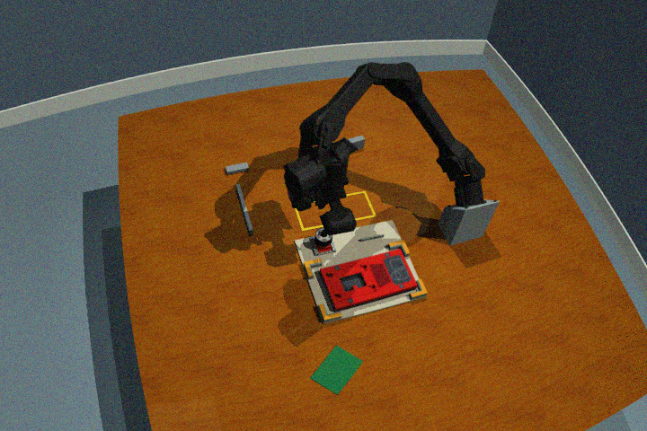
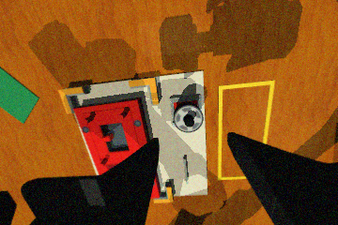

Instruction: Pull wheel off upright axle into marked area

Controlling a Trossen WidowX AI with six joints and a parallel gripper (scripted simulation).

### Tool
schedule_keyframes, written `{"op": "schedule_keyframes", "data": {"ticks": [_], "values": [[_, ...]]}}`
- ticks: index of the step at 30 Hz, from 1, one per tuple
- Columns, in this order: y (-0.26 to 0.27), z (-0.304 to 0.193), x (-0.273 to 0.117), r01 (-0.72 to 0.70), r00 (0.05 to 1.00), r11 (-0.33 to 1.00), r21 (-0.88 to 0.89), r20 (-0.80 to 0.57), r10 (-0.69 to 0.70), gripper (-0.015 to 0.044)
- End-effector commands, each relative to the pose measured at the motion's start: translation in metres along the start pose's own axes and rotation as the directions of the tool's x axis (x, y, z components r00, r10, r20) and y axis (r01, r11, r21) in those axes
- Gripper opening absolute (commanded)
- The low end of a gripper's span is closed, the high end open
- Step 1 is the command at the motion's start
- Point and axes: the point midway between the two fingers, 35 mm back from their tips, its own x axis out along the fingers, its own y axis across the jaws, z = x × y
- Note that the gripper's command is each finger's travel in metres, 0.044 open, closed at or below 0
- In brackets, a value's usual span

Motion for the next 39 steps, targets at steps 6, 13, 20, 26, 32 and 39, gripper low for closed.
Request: {"op": "schedule_keyframes", "data": {"ticks": [6, 13, 20, 26, 32, 39], "values": [[-0.002, 0.0, 0.049, 0.006, 1.0, 1.0, -0.006, -0.007, -0.006, 0.03], [-0.003, -0.003, 0.071, 0.009, 1.0, 1.0, -0.005, -0.007, -0.009, 0.03], [-0.003, -0.001, 0.068, 0.005, 1.0, 1.0, 0.005, -0.005, -0.005, 0.0195], [-0.003, -0.001, 0.068, 0.005, 1.0, 1.0, 0.005, -0.005, -0.005, 0.0155], [-0.003, -0.001, 0.067, 0.005, 1.0, 1.0, 0.005, -0.006, -0.005, 0.0037], [-0.003, -0.001, 0.065, 0.005, 1.0, 1.0, 0.004, -0.006, -0.005, 0.0]]}}
